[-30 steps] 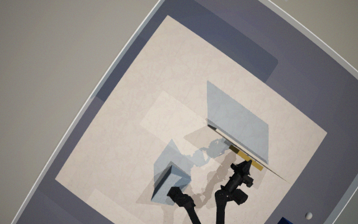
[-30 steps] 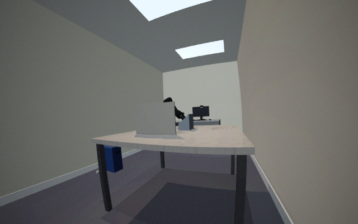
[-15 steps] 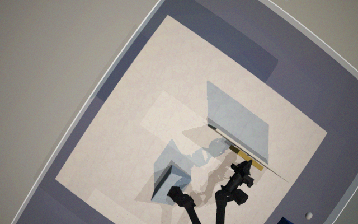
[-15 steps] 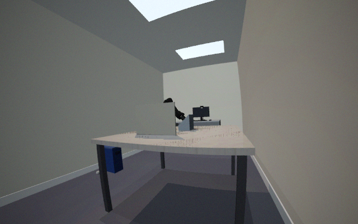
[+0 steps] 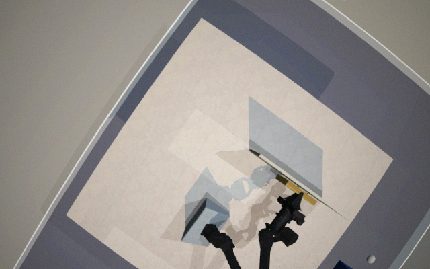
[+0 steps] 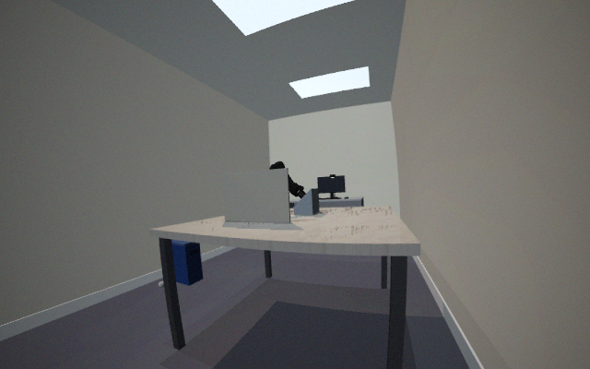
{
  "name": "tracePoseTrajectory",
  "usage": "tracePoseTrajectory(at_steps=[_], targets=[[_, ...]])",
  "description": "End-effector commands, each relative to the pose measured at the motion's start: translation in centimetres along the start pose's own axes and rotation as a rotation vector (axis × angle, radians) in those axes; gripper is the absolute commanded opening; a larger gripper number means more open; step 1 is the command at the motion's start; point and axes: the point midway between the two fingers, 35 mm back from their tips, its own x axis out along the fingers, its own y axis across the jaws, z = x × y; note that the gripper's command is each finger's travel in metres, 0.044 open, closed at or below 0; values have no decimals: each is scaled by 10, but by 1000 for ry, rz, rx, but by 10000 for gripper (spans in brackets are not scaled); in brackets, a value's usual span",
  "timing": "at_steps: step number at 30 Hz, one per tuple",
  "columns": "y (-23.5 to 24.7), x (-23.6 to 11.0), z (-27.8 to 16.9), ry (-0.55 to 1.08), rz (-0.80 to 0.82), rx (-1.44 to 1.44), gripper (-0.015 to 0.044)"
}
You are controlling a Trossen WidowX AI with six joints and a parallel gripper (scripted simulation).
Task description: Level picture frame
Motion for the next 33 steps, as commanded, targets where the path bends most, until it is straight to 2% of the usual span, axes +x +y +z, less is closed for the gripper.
tracePoseTrajectory(at_steps=[1, 33], targets=[[4, 1, -1, 5, 15, -6, 0], [4, 1, -6, 6, 15, -5, 0]])
